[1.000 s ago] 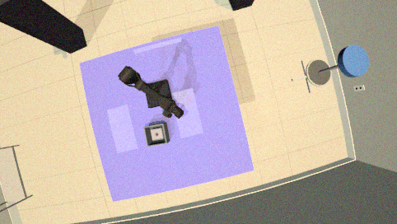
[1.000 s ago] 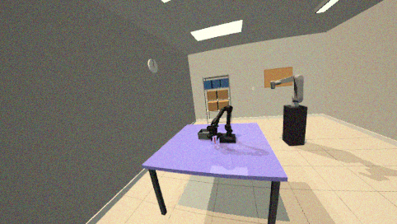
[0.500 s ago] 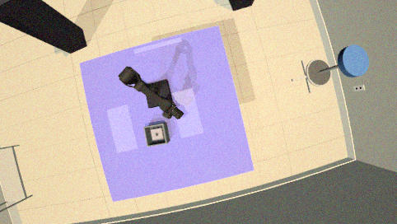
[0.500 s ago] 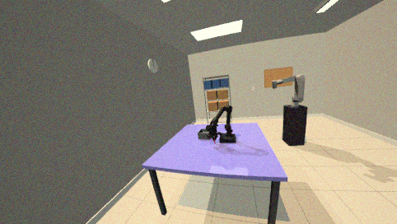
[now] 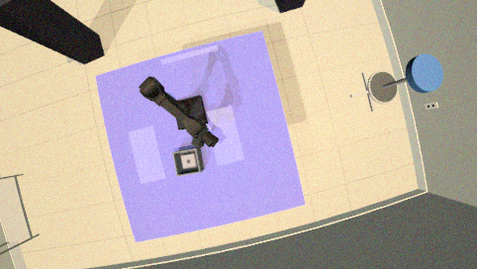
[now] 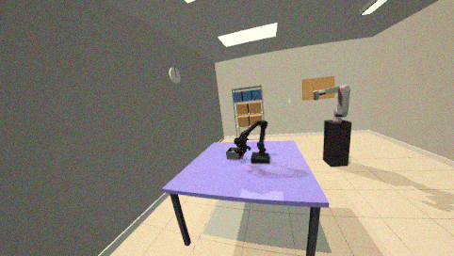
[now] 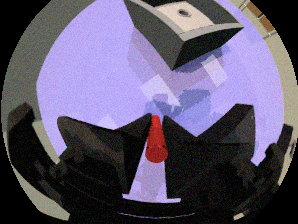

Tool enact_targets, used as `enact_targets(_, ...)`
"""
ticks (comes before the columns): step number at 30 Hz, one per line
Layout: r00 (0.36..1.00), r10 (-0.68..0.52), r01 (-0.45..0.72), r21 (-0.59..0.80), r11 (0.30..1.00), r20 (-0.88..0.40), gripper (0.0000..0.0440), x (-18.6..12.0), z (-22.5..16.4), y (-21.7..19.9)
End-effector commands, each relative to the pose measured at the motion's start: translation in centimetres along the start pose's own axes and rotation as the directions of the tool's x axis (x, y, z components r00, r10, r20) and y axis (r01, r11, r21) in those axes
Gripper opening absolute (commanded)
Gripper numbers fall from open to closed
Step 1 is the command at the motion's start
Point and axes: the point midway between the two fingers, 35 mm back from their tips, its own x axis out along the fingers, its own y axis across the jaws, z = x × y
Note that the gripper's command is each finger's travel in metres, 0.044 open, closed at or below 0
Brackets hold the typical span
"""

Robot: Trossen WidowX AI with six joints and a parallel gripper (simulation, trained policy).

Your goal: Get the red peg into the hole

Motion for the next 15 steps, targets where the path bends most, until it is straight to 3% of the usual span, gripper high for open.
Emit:
enact_targets(1,0.999,0.012,-0.012,-0.012,1.000,0.030,0.0000,-1.1,1.3,0.4)
enact_targets(15,0.995,0.006,-0.006,-0.009,1.000,0.104,0.0000,-4.2,7.5,1.0)
